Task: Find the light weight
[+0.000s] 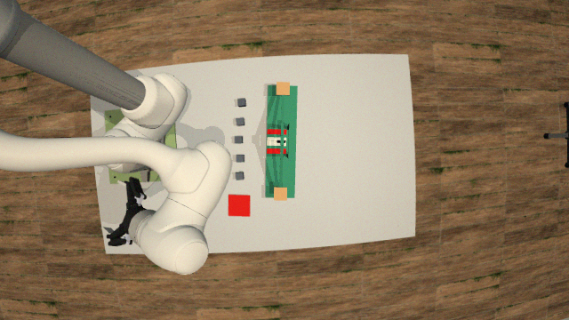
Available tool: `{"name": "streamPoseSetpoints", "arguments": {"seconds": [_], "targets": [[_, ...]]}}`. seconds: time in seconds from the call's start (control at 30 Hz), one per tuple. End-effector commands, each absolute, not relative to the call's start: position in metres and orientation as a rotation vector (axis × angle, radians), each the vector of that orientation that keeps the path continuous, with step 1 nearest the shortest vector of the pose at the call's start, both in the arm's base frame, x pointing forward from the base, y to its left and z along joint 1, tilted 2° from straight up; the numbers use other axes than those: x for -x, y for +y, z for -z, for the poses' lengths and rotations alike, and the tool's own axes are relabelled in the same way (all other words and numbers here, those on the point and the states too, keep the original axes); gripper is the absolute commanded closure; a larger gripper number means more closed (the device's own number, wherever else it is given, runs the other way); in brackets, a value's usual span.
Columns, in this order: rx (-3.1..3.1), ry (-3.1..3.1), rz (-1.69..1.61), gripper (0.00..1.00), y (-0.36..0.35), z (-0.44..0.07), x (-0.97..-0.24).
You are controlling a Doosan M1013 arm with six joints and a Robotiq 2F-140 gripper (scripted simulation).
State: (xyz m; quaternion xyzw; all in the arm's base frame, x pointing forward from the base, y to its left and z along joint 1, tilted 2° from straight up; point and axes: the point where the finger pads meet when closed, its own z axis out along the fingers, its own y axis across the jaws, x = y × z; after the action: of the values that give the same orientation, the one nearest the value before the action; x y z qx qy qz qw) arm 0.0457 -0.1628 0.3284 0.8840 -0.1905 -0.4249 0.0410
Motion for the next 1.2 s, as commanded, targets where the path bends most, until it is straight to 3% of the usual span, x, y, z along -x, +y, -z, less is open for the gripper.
{"name": "streamPoseSetpoints", "arguments": {"seconds": [0.0,0.63,0.83,0.97,1.03,1.17], "targets": [[-2.733,-0.522,1.276,0.0,-0.164,-0.323,-0.054],[-2.912,0.569,0.832,0.0,-0.128,-0.24,-0.214],[-2.835,1.063,0.616,0.0,-0.076,-0.21,-0.284],[-2.835,1.063,0.616,0.0,-0.076,-0.21,-0.284],[-2.733,1.373,0.47,0.0,-0.03,-0.194,-0.325],[-2.671,1.515,0.4,0.0,-0.005,-0.187,-0.343]]}}
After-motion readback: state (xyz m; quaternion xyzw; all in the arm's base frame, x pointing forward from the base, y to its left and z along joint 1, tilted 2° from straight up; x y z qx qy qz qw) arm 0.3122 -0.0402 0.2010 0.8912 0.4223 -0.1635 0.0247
